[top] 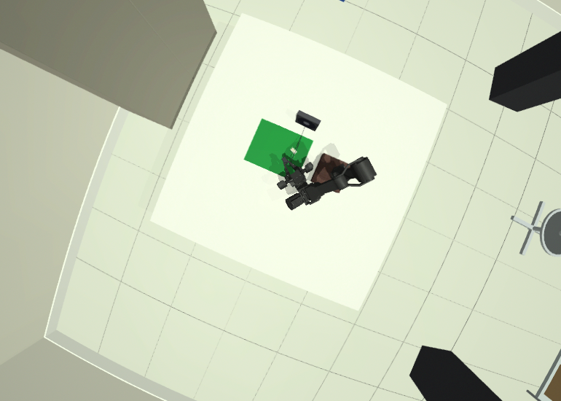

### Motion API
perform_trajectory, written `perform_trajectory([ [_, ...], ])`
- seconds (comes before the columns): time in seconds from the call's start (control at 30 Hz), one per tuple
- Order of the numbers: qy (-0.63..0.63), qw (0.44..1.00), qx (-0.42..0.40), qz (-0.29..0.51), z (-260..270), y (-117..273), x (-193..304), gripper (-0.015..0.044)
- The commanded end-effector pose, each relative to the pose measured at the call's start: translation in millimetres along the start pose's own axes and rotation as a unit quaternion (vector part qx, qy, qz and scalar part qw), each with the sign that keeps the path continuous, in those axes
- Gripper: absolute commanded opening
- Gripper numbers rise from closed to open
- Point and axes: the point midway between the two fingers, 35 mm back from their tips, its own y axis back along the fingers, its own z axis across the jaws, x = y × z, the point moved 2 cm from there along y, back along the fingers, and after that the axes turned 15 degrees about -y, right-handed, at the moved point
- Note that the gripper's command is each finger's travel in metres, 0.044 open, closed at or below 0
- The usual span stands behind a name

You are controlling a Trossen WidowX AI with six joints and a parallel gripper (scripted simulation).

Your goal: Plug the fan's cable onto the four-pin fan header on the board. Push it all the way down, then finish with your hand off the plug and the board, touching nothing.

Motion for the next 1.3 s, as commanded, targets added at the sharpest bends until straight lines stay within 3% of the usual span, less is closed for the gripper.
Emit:
perform_trajectory([
  [0.0,-0.001,1.000,0.000,0.002,0.7,0.3,-1.3,0.0000],
  [1.27,0.002,1.000,0.000,0.000,-3.5,2.5,18.1,0.0000],
])
